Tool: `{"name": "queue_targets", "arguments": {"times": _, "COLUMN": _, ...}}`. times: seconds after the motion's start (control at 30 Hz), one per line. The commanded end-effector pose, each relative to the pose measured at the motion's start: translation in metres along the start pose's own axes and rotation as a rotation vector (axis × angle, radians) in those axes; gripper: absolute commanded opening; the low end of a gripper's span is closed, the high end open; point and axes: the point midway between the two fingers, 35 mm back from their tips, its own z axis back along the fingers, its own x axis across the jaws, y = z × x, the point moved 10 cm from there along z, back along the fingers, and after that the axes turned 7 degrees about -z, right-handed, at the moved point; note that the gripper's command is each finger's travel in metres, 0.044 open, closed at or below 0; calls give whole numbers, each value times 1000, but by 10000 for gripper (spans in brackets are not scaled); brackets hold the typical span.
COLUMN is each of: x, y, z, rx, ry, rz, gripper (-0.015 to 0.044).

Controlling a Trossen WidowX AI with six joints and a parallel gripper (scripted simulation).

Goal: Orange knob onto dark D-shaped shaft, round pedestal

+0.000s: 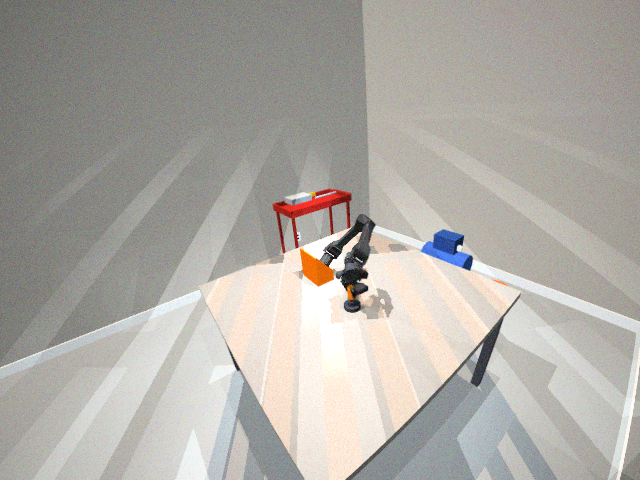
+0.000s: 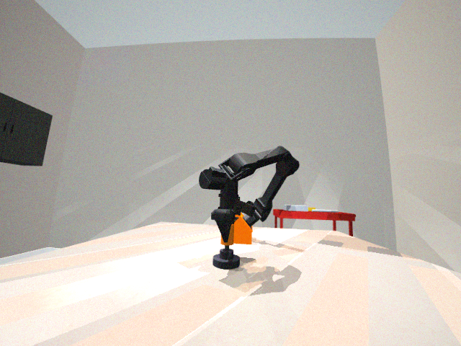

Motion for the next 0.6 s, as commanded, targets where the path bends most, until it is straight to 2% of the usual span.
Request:
{"name": "queue_targets", "arguments": {"times": 0.0, "x": 0, "y": 0, "z": 0, "rx": 1, "ry": 2, "rz": -302, "gripper": 0}}
{"name": "queue_targets", "arguments": {"times": 0.57, "x": 0, "y": 0, "z": 2, "rx": 0, "ry": 2, "rz": -1486, "gripper": 0}}
